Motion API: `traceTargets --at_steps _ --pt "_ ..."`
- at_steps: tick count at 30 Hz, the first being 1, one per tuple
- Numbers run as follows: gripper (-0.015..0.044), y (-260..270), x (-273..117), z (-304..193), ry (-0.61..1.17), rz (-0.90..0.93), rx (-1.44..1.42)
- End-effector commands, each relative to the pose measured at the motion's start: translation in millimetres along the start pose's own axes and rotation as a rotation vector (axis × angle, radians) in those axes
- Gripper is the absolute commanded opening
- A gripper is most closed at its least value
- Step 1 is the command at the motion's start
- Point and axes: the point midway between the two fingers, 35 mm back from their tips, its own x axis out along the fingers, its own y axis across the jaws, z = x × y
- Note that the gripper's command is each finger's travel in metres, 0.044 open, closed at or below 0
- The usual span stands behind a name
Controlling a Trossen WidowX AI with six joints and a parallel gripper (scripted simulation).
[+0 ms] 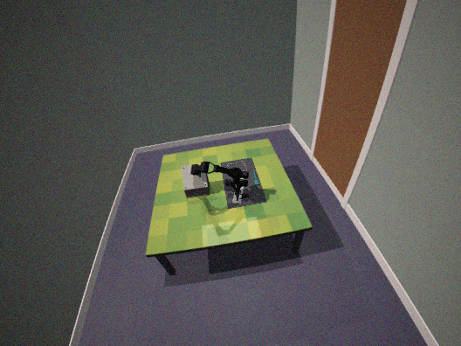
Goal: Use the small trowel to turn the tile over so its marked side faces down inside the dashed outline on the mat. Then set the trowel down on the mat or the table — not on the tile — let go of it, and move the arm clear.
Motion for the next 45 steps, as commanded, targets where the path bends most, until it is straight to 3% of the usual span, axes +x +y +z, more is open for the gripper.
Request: traceTargets --at_steps 1,24,30,35,45 --pt "0.0130 0.2 1.9 2.1 -0.005 0.002 -0.007" --pt "0.0130 0.2 1.9 2.1 -0.005 0.000 -0.664" --pt "0.0130 0.2 1.9 2.1 -0.005 0.000 -0.684" --pt "0.0261 0.2 1.9 2.1 -0.005 0.000 -0.684" --pt "0.0270 0.2 1.9 2.1 -0.005 0.000 -0.684"
